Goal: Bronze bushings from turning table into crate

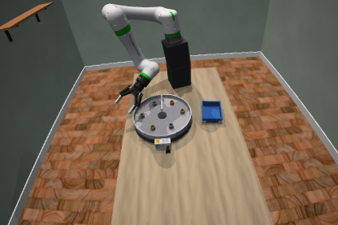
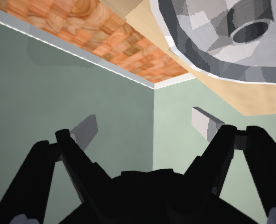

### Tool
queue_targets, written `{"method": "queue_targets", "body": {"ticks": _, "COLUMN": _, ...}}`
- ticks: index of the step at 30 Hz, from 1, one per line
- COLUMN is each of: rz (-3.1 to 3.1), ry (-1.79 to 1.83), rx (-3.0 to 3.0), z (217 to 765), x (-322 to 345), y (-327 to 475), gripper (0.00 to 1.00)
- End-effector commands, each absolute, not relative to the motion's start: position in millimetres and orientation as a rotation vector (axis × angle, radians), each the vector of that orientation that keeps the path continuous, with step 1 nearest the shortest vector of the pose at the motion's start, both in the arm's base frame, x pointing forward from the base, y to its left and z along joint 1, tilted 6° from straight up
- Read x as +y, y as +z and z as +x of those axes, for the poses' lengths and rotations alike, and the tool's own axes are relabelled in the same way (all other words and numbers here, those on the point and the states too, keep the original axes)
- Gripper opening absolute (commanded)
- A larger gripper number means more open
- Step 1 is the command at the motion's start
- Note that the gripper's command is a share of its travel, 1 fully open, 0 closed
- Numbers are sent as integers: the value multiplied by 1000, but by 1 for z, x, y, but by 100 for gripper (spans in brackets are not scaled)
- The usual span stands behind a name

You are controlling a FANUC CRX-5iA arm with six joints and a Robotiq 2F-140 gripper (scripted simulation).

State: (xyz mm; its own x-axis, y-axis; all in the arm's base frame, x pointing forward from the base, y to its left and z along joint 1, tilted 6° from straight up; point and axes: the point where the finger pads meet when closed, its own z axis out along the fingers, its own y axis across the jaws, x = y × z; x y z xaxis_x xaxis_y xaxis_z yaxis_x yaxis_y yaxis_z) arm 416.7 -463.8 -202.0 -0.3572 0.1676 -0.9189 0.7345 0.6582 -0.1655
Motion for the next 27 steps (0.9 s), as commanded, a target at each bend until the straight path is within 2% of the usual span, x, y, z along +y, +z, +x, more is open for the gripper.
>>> {"method": "queue_targets", "body": {"ticks": 1, "rz": 713, "ry": -710, "rx": 1875, "z": 417, "x": -464, "y": -202, "gripper": 100}}
{"method": "queue_targets", "body": {"ticks": 20, "rz": 709, "ry": -707, "rx": 1887, "z": 416, "x": -461, "y": -202, "gripper": 100}}
{"method": "queue_targets", "body": {"ticks": 27, "rz": 644, "ry": -646, "rx": 2102, "z": 402, "x": -409, "y": -199, "gripper": 100}}
